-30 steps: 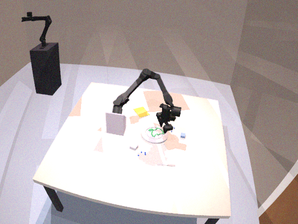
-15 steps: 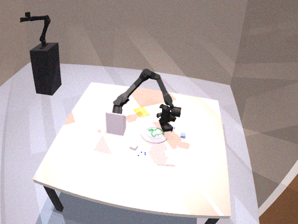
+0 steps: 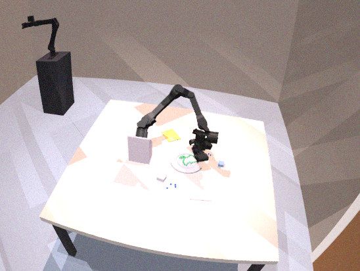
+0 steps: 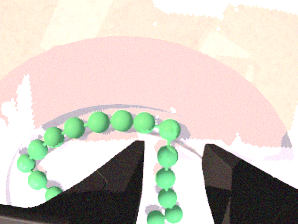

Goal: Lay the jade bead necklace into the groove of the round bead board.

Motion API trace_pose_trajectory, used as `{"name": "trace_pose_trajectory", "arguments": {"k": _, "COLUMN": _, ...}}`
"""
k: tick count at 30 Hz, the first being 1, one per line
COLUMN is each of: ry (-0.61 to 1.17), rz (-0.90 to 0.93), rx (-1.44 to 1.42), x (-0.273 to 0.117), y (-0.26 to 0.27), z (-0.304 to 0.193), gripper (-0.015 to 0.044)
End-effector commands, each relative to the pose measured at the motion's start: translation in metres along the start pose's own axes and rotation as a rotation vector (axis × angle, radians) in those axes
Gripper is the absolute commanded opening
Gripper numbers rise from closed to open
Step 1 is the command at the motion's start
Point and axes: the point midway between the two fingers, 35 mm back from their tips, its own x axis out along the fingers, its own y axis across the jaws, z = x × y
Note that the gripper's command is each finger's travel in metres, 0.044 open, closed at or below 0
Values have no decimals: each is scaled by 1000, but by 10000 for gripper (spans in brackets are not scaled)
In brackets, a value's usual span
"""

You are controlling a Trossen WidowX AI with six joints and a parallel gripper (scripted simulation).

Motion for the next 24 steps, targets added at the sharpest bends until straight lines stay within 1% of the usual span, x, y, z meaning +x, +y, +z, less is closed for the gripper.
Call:
{"name": "trace_pose_trajectory", "arguments": {"k": 1, "ry": 11, "rz": 9, "rx": 17, "x": 9, "y": 1, "z": -6, "gripper": 120}}
{"name": "trace_pose_trajectory", "arguments": {"k": 10, "ry": 12, "rz": 9, "rx": 18, "x": 11, "y": 1, "z": -6, "gripper": 120}}
{"name": "trace_pose_trajectory", "arguments": {"k": 14, "ry": 9, "rz": 5, "rx": 8, "x": 9, "y": 1, "z": -4, "gripper": 15}}
{"name": "trace_pose_trajectory", "arguments": {"k": 15, "ry": 9, "rz": 5, "rx": 8, "x": 9, "y": 1, "z": -4, "gripper": 0}}
{"name": "trace_pose_trajectory", "arguments": {"k": 24, "ry": 9, "rz": 5, "rx": 8, "x": 9, "y": 1, "z": -4, "gripper": 0}}
